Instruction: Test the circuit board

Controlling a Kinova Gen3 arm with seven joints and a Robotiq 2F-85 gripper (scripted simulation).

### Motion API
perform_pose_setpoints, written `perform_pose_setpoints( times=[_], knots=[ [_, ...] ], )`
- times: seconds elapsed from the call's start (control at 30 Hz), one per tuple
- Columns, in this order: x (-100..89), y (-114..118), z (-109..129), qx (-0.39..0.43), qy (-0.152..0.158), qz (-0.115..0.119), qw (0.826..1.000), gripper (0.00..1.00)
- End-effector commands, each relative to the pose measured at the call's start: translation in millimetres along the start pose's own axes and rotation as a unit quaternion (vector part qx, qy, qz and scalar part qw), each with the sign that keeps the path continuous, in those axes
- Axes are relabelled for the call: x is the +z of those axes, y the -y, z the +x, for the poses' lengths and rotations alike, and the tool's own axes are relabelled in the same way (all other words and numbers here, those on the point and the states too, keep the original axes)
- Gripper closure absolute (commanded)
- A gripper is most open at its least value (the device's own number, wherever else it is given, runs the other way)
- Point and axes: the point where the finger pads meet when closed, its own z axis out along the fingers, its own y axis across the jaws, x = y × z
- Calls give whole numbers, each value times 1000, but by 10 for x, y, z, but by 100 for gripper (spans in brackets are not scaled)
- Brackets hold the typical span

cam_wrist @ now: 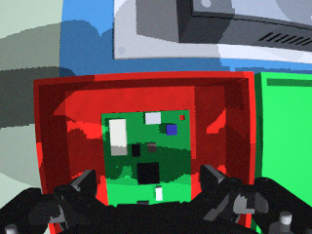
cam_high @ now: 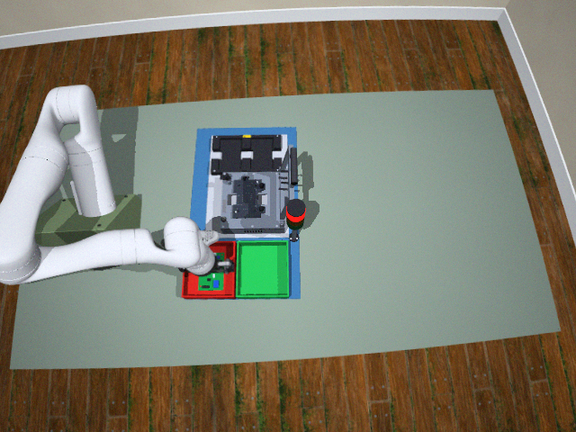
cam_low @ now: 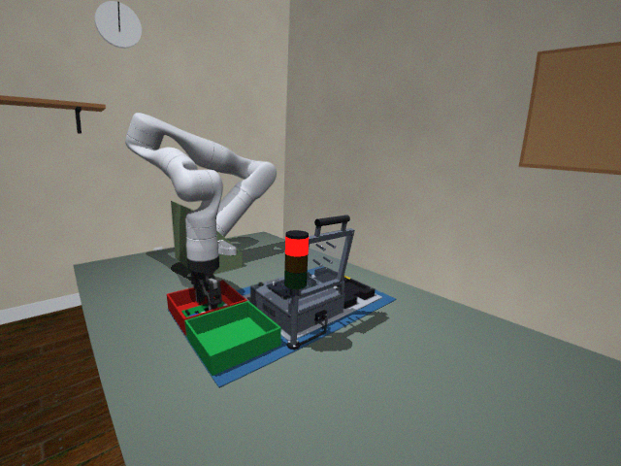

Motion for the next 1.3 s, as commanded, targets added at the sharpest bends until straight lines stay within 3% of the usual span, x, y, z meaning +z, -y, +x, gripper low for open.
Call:
perform_pose_setpoints(
  times=[0.0,0.73,1.0,1.07,1.27],
  knots=[
    [-8,-3,-5,0,1,-1,1000,0],
    [-60,-3,-5,0,1,-1,1000,0],
    [-440,-3,-4,0,1,-1,1000,0],
    [-440,-3,-4,0,1,-1,1000,0],
    [-868,-3,-4,0,1,-1,1000,0]
  ],
)
